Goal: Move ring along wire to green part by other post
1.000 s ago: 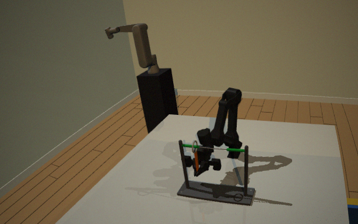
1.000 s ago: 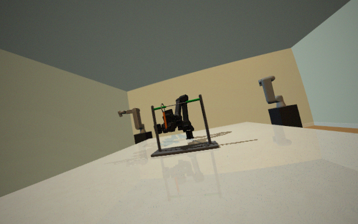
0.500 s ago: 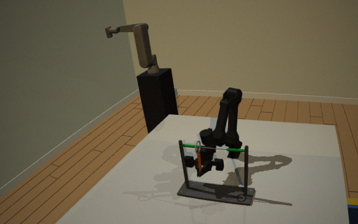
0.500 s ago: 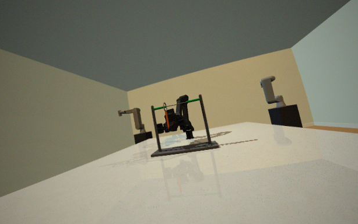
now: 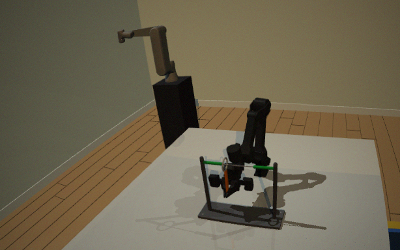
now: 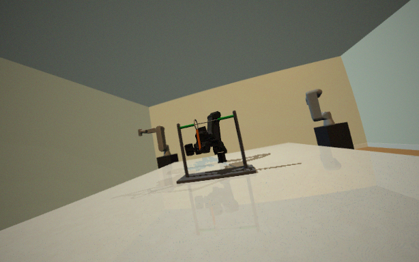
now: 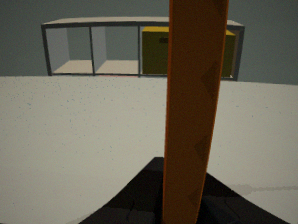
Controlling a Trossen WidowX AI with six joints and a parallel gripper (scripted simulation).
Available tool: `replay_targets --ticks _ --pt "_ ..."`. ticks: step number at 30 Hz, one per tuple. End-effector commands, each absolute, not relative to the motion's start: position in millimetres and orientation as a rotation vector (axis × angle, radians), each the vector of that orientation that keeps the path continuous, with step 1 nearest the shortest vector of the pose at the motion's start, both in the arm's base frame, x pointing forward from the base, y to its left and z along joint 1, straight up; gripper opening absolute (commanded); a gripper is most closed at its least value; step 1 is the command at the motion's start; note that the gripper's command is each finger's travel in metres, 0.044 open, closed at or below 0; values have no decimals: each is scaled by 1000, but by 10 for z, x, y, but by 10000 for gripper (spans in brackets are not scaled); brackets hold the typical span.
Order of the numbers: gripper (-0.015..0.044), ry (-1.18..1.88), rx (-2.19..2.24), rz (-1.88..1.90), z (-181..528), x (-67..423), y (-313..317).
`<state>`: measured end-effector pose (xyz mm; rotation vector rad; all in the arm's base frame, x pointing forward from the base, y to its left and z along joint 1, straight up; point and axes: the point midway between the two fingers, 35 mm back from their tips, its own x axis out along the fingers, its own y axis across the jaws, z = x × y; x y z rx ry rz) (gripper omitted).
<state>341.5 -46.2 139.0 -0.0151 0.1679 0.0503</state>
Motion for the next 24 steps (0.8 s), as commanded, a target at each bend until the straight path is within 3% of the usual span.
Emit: replay_targets --ticks 1,24 --pt "-150 168 -13 45 1391 3407 -427" --pt "-150 170 -33 43 1389 3405 -224"
